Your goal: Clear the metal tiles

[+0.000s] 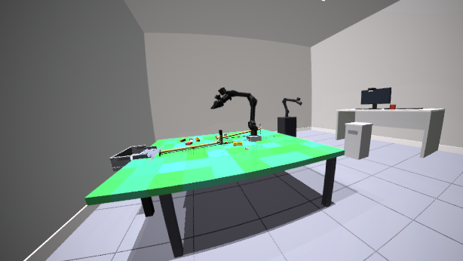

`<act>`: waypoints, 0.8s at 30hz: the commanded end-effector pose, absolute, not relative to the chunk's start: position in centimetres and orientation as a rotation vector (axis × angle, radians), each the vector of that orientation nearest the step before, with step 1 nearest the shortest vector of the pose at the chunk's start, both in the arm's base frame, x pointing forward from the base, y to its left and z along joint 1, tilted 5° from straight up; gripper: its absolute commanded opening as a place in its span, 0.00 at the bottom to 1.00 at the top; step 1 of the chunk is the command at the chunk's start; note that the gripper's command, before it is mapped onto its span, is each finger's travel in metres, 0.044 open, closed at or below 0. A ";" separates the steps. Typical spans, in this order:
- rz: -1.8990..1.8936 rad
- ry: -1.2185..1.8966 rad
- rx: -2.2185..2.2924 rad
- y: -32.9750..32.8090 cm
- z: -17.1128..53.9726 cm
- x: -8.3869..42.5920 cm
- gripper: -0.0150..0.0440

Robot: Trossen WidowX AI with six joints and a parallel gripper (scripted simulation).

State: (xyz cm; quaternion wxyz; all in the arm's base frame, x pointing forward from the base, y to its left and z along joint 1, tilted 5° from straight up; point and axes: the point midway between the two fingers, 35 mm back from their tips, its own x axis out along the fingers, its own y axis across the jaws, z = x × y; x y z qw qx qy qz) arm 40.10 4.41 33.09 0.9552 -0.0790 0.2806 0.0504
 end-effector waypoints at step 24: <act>0.079 0.366 -0.121 3.3 36.3 33.1 1.00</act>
